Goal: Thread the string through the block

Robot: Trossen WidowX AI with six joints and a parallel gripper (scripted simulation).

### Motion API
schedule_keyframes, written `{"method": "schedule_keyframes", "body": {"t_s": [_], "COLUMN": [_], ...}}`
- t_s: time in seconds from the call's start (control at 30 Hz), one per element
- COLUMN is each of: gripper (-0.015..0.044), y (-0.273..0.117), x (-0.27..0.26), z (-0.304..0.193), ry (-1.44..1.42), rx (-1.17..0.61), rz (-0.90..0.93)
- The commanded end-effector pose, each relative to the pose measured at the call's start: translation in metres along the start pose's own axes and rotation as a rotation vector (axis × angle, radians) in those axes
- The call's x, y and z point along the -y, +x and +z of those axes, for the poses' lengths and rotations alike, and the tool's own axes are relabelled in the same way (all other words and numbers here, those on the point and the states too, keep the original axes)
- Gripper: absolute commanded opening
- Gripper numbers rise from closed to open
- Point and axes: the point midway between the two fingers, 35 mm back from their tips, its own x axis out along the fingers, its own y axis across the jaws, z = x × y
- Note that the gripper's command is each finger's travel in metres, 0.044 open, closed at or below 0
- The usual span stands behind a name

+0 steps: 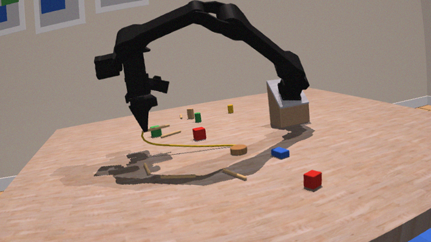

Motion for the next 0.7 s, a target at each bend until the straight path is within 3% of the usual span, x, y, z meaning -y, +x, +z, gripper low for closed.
{"method": "schedule_keyframes", "body": {"t_s": [0.0, 0.67], "gripper": [0.0000, 0.0000], "y": [0.002, 0.003], "x": [-0.002, -0.006], "z": [-0.006, -0.021], "ry": [0.006, 0.008], "rx": [-0.009, -0.047], "rz": [-0.007, -0.011]}}
